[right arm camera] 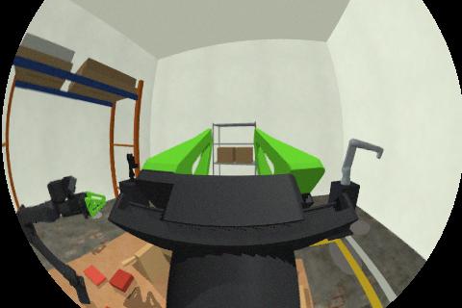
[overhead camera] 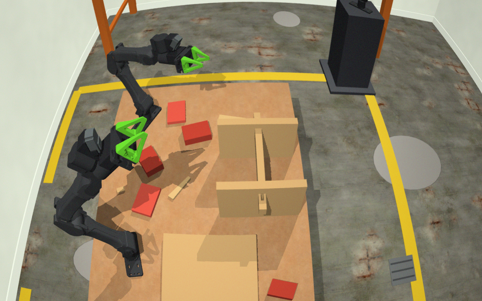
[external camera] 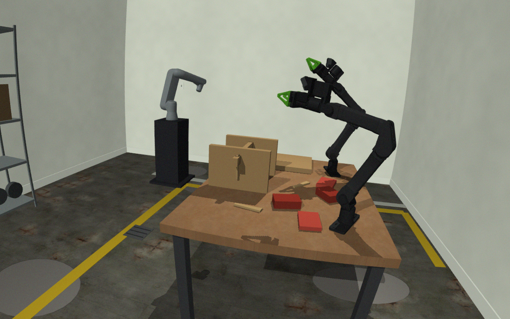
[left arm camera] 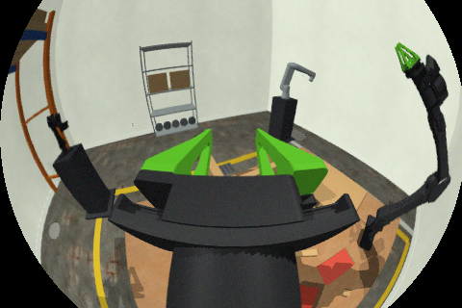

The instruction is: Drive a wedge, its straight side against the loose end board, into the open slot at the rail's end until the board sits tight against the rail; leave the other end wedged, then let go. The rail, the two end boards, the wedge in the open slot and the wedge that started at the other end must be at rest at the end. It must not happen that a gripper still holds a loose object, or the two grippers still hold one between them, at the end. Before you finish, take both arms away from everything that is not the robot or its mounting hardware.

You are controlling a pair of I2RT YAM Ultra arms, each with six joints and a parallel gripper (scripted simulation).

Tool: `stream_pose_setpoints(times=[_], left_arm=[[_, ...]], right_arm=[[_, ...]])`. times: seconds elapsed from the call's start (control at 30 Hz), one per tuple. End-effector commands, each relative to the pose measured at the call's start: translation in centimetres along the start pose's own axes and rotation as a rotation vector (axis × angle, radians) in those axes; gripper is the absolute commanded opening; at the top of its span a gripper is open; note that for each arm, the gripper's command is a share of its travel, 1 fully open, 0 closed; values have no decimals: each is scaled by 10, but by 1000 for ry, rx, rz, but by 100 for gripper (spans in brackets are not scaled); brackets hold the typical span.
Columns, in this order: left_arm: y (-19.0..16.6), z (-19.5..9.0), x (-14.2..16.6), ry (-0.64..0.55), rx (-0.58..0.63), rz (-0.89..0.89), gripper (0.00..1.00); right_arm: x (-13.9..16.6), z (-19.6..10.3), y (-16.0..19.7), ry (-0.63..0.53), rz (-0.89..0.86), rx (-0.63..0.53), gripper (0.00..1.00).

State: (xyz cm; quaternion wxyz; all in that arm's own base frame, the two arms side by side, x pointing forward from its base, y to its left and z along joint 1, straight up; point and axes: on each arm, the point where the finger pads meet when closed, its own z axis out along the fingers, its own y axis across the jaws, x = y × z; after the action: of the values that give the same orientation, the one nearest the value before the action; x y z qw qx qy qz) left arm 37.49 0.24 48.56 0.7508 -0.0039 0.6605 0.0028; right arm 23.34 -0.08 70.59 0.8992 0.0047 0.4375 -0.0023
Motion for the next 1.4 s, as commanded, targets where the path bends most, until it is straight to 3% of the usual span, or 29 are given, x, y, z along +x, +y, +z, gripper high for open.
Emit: stream_pose_setpoints(times=[0.0,0.1,0.13,0.2,0.23,0.3,0.33,0.4,0.43,0.5,0.53,0.77,0.83,1.07,1.37], left_arm=[[0,-2,35,40,8,15,46],[-1,-2,27,31,8,0,46],[0,-5,87,138,6,-5,46],[0,-4,90,151,6,-5,46],[1,-6,81,119,5,-5,46],[1,-7,69,95,5,-5,46],[1,-10,50,53,3,-5,46],[1,-8,47,48,4,-5,46],[2,-9,43,39,2,-5,46],[2,-5,52,62,1,-5,46],[3,1,61,85,-1,-5,46],[-3,-5,46,49,14,-5,46],[-3,-4,46,49,14,-4,46],[-4,-3,50,58,14,-3,46],[-4,-1,50,60,13,-2,46]], right_arm=[[44,2,2,68,-18,-15,44],[40,0,4,67,3,-20,44],[112,-3,5,208,12,-20,44],[120,-1,5,226,12,-20,44],[169,-7,5,319,12,-21,44],[179,-6,5,343,10,-21,44],[219,-20,5,426,10,-22,44],[211,-24,5,413,10,-22,44],[264,-44,5,521,10,-22,44],[276,-41,5,544,10,-21,44],[328,-65,5,683,10,-22,44],[311,-66,4,619,4,-15,44],[292,-56,4,575,4,-15,44],[319,-59,4,644,1,-13,42],[320,-59,4,652,0,-12,42]])
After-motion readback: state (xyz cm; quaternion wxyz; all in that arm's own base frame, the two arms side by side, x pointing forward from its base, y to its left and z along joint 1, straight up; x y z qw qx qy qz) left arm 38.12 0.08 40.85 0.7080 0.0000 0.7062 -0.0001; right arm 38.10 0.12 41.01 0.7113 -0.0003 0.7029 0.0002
